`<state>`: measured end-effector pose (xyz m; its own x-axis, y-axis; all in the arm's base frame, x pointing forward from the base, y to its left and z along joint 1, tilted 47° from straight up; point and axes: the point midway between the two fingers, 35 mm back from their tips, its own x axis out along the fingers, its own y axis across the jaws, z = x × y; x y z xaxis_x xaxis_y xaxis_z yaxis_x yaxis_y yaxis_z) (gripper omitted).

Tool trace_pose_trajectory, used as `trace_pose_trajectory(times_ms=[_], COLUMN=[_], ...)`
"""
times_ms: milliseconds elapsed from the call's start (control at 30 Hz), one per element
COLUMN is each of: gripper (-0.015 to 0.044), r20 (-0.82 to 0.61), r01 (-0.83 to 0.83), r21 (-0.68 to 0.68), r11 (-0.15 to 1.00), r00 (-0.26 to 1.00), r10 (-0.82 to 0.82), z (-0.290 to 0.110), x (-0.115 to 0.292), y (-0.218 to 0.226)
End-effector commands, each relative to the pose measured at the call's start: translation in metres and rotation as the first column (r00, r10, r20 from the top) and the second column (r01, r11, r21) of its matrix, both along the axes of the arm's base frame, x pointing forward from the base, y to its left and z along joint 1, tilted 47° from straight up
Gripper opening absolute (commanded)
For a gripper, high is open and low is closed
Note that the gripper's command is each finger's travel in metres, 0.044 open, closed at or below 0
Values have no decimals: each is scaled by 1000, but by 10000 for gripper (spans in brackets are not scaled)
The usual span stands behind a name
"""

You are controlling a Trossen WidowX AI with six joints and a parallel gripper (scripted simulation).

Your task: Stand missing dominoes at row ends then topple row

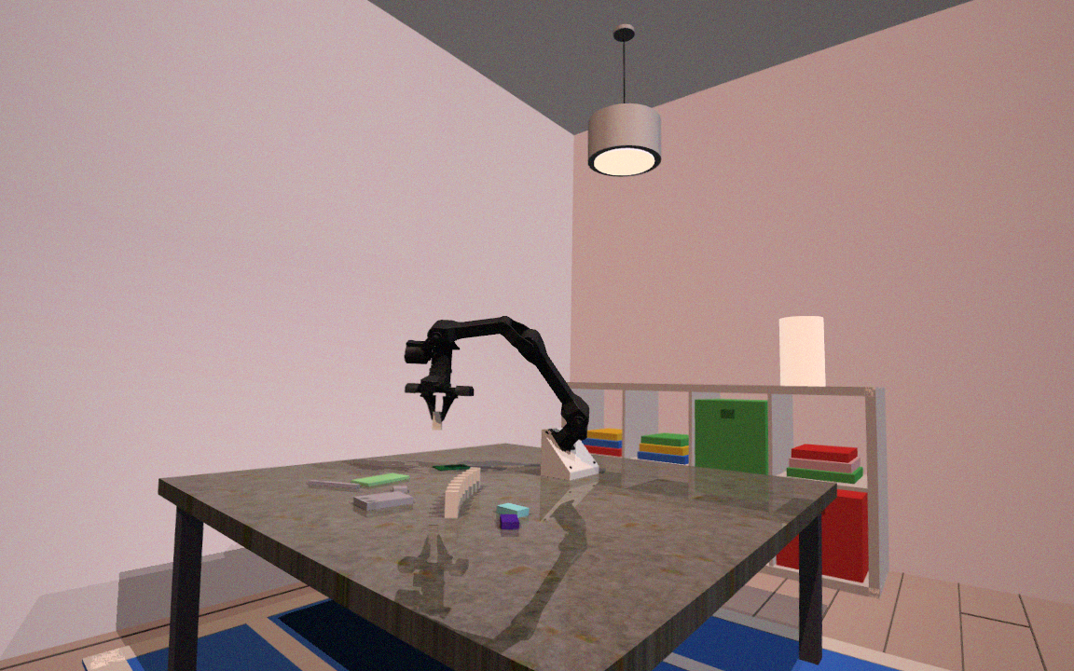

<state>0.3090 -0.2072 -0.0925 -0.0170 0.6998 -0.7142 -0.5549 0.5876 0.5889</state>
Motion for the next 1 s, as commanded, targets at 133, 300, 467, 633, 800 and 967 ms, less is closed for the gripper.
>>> trace_pose_trajectory(times_ms=[133, 300, 467, 633, 800, 967], gripper=[107, 107, 107, 107, 107, 107], r20=[-13, -16, -19, -19, -18, -18], r01=[-15, -10, -8, -8, -7, -6], r21=[10, 13, 22, 22, 19, 18], r11=[1000, 1000, 1000, 1000, 1000, 1000], r00=[1000, 1000, 1000, 1000, 1000, 1000], r10=[15, 10, 9, 9, 7, 7], z=[24, 79, 120, 120, 102, 82], x=[1, 4, -7, -8, -4, -3], y=[12, 63, 112, 115, 131, 150])
